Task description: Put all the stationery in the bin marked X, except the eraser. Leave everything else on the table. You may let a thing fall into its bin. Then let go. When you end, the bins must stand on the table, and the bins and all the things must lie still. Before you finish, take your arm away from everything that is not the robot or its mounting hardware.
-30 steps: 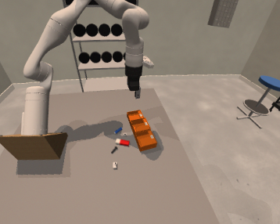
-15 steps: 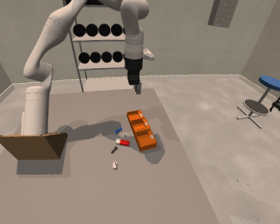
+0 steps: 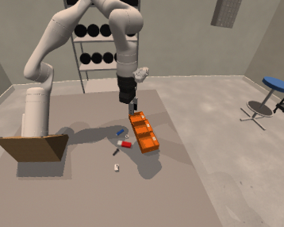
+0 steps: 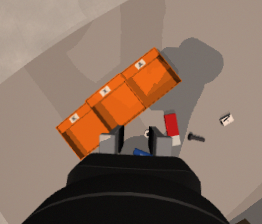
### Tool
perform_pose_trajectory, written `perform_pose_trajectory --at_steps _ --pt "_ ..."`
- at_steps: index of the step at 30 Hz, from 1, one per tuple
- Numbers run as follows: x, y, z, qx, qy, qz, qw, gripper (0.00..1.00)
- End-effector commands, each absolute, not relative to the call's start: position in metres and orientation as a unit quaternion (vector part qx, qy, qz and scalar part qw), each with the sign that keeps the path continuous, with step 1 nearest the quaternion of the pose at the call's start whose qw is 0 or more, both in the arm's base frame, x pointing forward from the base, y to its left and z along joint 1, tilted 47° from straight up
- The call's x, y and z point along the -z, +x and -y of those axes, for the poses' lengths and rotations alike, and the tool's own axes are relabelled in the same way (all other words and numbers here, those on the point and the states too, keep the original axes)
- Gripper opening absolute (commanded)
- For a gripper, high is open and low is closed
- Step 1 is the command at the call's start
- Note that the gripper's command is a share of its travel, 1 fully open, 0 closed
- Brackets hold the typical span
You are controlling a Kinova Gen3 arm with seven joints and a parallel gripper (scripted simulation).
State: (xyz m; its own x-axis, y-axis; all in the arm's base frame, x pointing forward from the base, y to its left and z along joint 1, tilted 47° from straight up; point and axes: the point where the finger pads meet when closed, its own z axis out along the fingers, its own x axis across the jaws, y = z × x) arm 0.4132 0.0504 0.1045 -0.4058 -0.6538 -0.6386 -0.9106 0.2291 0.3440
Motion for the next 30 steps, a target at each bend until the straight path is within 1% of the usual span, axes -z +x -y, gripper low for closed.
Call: perform_pose_trajectory --at_steps 1,4,5,19,21,22,23,27,30 --pt "-0.075 0.403 -0.045 -0.367 -0.452 -0.798 0.155 0.62" --pt "-0.068 0.4 -0.043 -0.37 -0.434 -0.808 0.147 0.62" --pt "-0.061 0.396 -0.041 -0.38 -0.394 -0.827 0.128 0.62" --pt "0.04 0.359 -0.003 -0.399 -0.127 -0.908 0.01 0.62" --pt "0.04 0.359 -0.003 -0.399 -0.127 -0.908 0.01 0.62" --pt "0.048 0.357 -0.001 -0.401 -0.081 -0.913 -0.011 0.62" --pt "0.055 0.354 0.002 -0.401 -0.066 -0.913 -0.018 0.62" --pt "0.087 0.344 0.017 -0.397 -0.065 -0.916 -0.016 0.62" --pt "0.091 0.341 0.02 -0.398 -0.065 -0.915 -0.016 0.62"
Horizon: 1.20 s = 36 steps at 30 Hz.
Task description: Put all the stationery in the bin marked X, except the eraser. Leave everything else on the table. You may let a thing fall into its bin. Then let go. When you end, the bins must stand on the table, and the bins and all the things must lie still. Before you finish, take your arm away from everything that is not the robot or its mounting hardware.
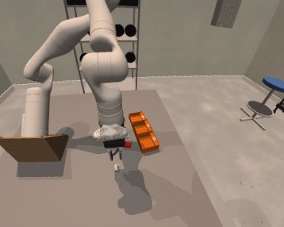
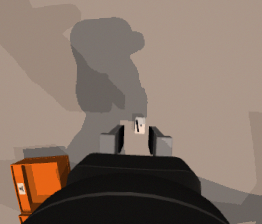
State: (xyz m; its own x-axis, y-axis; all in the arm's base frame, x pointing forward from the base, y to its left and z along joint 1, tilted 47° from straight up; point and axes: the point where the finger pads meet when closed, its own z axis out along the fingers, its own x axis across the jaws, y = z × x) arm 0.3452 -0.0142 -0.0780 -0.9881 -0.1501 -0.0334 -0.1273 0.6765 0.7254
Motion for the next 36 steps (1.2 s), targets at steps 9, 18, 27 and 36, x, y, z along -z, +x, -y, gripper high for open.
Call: perform_pose_trajectory --at_steps 9,18,27,36 --pt "0.0894 0.3392 0.0172 0.4 0.062 0.914 0.02 0.62" --pt "0.0855 0.3438 0.0131 0.401 0.063 0.914 0.018 0.62" --pt "0.0858 0.3419 0.0138 0.4 0.066 0.914 0.02 0.62" --pt "0.0847 0.3446 0.0122 0.4 0.064 0.914 0.019 0.62"
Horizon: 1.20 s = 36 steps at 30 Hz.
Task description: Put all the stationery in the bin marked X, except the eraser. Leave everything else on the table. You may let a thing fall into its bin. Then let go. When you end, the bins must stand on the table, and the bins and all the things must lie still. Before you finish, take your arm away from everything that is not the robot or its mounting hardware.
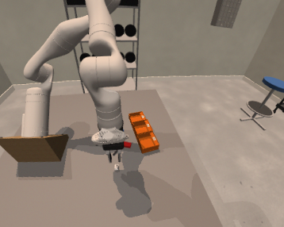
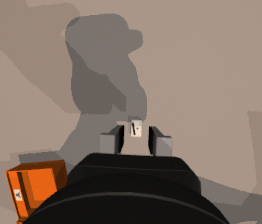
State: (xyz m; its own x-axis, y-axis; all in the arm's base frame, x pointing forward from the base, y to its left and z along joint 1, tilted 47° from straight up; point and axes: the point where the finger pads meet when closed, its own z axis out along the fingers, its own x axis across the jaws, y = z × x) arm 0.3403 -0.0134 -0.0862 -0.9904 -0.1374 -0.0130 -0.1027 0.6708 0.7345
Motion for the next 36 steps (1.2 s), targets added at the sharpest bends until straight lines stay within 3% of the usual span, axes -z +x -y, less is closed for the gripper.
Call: perform_pose_trajectory --at_steps 1,17,36 --pt "0.085 0.342 0.013 0.4 0.066 0.914 0.02 0.62" --pt "0.085 0.343 0.013 0.4 0.066 0.914 0.02 0.62" --pt "0.127 0.334 -0.031 0.4 0.067 0.914 0.019 0.62"
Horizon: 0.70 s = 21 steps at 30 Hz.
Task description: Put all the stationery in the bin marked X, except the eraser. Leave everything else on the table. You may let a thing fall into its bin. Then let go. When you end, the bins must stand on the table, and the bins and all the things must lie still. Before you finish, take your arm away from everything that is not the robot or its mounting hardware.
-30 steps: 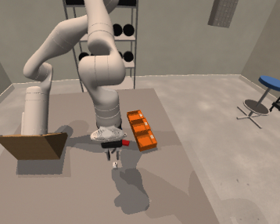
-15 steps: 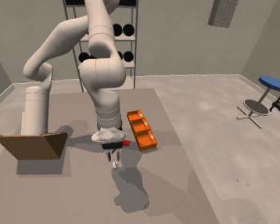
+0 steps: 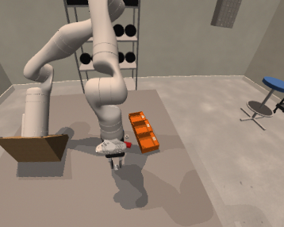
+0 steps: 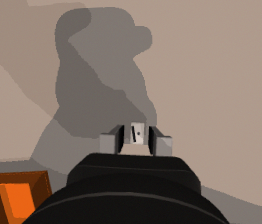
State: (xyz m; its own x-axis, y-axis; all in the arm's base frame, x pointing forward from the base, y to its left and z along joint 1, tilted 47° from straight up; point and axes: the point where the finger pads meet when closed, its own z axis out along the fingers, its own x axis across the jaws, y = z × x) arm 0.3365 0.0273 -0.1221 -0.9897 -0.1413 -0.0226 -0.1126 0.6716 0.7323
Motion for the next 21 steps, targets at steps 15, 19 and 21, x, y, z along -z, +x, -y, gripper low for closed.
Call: perform_pose_trajectory --at_steps 15,19,21 --pt "0.135 0.335 -0.039 0.399 0.063 0.914 0.02 0.62" --pt "0.134 0.334 -0.038 0.4 0.066 0.914 0.02 0.62" --pt "0.134 0.334 -0.038 0.4 0.066 0.914 0.02 0.62"
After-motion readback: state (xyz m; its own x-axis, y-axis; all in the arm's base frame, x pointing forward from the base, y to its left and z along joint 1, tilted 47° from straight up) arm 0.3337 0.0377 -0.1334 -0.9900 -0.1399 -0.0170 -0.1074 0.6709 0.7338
